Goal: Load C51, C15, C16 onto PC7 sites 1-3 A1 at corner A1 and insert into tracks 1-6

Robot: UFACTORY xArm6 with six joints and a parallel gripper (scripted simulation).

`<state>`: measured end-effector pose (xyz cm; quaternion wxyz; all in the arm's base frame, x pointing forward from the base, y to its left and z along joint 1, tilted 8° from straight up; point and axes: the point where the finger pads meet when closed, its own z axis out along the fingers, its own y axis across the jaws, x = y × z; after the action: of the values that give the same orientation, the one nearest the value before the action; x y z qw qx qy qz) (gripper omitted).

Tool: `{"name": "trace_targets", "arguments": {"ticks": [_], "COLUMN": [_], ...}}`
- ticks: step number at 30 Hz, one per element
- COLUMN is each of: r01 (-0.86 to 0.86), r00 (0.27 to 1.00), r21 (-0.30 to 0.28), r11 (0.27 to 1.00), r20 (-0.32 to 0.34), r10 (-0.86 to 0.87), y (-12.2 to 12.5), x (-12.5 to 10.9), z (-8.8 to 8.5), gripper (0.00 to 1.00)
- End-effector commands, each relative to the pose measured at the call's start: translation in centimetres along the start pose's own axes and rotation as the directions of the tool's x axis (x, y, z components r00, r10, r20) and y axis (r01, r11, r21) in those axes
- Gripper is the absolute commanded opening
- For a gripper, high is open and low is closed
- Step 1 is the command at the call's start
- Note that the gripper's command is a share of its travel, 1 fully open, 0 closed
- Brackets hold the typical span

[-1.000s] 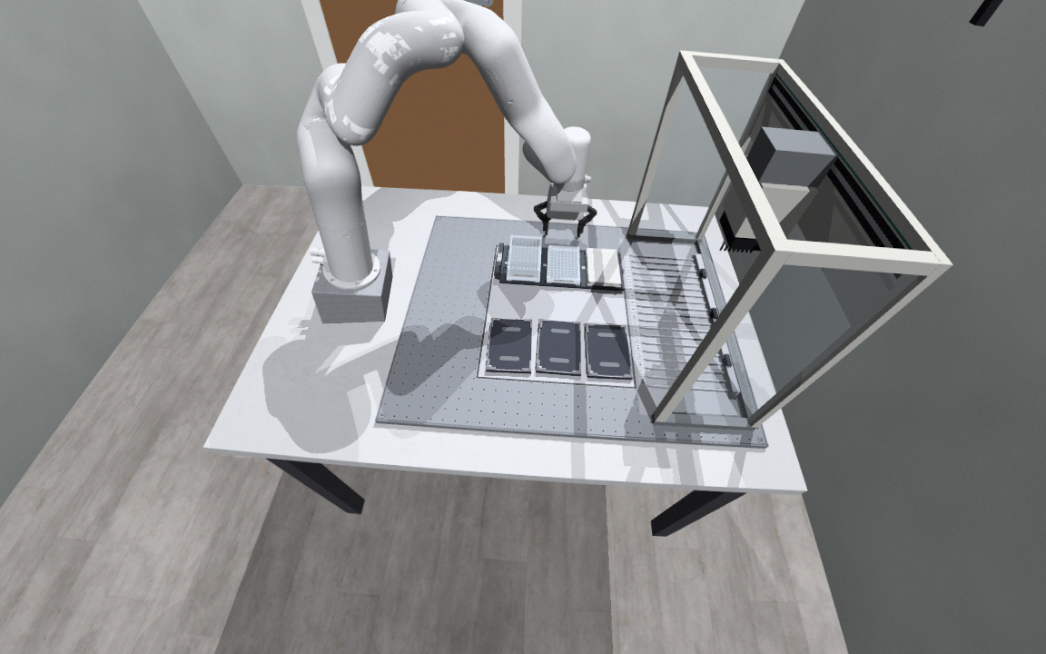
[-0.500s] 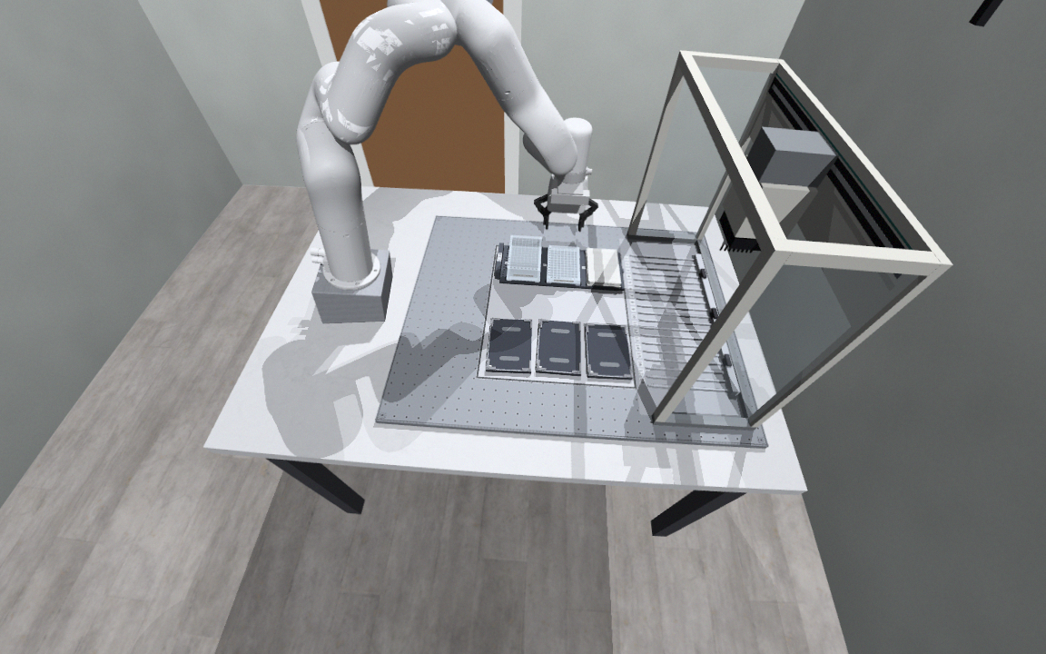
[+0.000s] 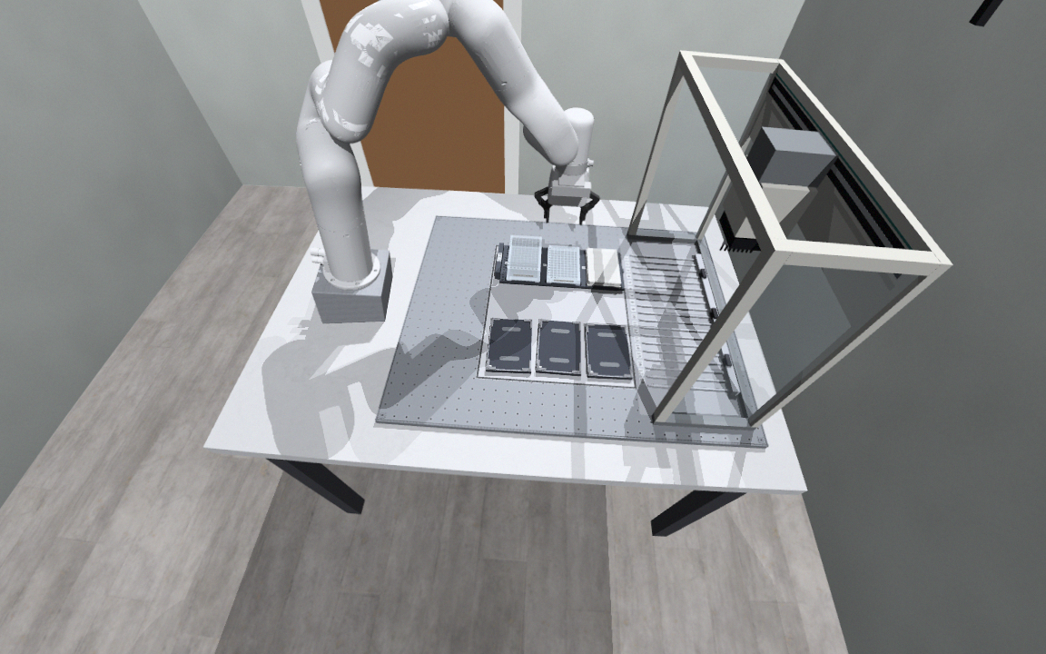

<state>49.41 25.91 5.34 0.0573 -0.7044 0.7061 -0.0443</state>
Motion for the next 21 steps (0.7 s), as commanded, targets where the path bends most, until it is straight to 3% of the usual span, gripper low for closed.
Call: {"name": "trace_targets", "arguments": {"ticks": [1, 21], "r01": [0.0, 0.0], "r00": [1.0, 1.0], "r21": [0.005, 0.005], "r11": [1.0, 1.0], "r20": [0.003, 0.003], "r10": [0.0, 0.0], "y": [-0.2, -0.2], "x": [-0.1, -0.1], "z": [-0.9, -3.9], "gripper": [1.0, 1.0]}}
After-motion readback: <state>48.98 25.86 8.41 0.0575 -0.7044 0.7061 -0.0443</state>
